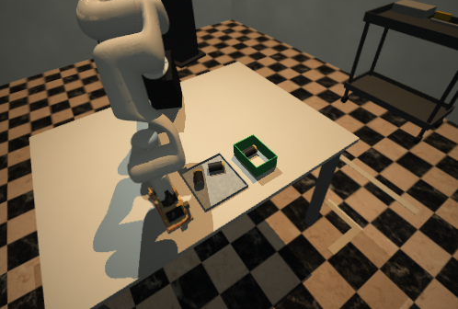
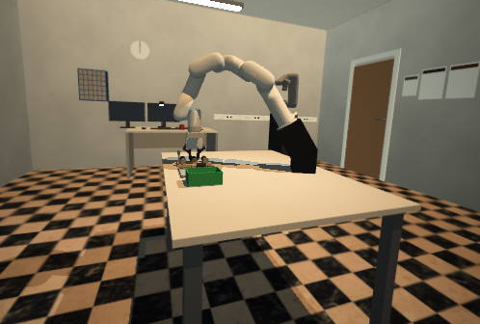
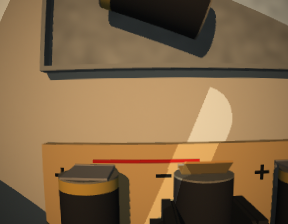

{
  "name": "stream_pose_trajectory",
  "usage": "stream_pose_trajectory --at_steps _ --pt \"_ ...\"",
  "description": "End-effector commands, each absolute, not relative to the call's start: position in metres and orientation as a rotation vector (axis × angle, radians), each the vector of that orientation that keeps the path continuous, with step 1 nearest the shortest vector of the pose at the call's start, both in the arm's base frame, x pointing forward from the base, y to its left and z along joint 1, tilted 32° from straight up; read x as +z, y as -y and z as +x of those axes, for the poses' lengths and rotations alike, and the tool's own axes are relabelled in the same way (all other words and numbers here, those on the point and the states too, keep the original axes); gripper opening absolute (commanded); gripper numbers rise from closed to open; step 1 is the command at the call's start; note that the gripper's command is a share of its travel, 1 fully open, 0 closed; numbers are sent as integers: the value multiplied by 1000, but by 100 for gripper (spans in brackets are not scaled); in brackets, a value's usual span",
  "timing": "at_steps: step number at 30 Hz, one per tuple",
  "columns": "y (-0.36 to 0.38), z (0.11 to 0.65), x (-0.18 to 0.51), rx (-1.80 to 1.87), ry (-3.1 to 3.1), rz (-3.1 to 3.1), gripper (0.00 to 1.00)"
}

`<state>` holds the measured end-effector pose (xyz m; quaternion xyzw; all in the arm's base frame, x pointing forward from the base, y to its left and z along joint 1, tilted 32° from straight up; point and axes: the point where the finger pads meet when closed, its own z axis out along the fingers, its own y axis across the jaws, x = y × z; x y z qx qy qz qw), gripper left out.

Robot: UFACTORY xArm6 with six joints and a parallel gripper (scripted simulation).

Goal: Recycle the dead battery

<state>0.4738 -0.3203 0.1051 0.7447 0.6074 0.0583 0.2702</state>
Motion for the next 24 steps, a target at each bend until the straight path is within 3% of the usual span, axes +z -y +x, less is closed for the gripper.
stream_pose_trajectory --at_steps 1,24 --pt "321 474 107 158 -1635 2005 28" --pt "311 462 132 158 -1635 2005 28"
